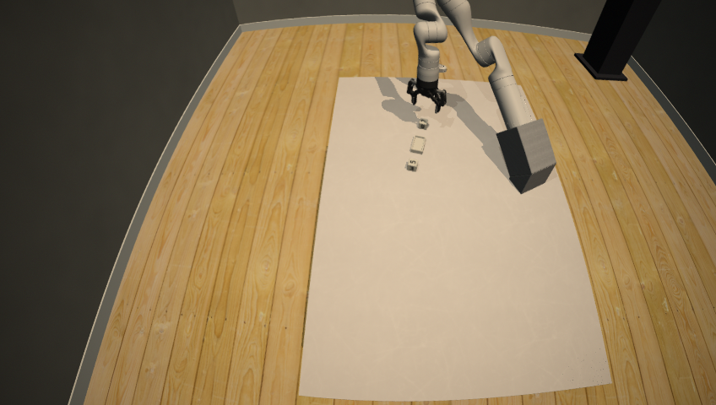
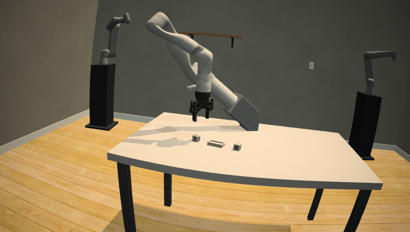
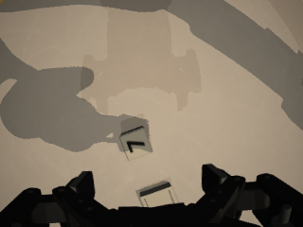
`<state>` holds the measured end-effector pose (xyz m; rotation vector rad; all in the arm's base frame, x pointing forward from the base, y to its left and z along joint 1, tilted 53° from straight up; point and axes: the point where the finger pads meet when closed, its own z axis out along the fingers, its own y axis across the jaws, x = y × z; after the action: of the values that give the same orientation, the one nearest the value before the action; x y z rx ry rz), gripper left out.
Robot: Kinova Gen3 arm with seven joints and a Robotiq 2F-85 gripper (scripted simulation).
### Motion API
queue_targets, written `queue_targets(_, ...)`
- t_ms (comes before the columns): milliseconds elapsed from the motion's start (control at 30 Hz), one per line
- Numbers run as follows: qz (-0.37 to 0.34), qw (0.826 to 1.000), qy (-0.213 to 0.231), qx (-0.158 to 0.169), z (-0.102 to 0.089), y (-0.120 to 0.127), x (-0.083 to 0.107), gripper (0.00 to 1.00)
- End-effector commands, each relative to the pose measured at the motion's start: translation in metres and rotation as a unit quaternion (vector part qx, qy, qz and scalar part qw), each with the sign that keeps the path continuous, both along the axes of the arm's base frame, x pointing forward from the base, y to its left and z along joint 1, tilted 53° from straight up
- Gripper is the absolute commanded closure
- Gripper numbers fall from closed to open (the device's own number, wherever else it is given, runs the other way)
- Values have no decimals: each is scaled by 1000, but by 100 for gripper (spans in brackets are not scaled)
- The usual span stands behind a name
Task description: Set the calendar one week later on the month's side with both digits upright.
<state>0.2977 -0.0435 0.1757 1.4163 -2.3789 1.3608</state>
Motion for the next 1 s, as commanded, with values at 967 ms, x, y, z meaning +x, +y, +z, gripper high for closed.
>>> queue_targets(967,-256,921,-263,133,-39,40,14,0)
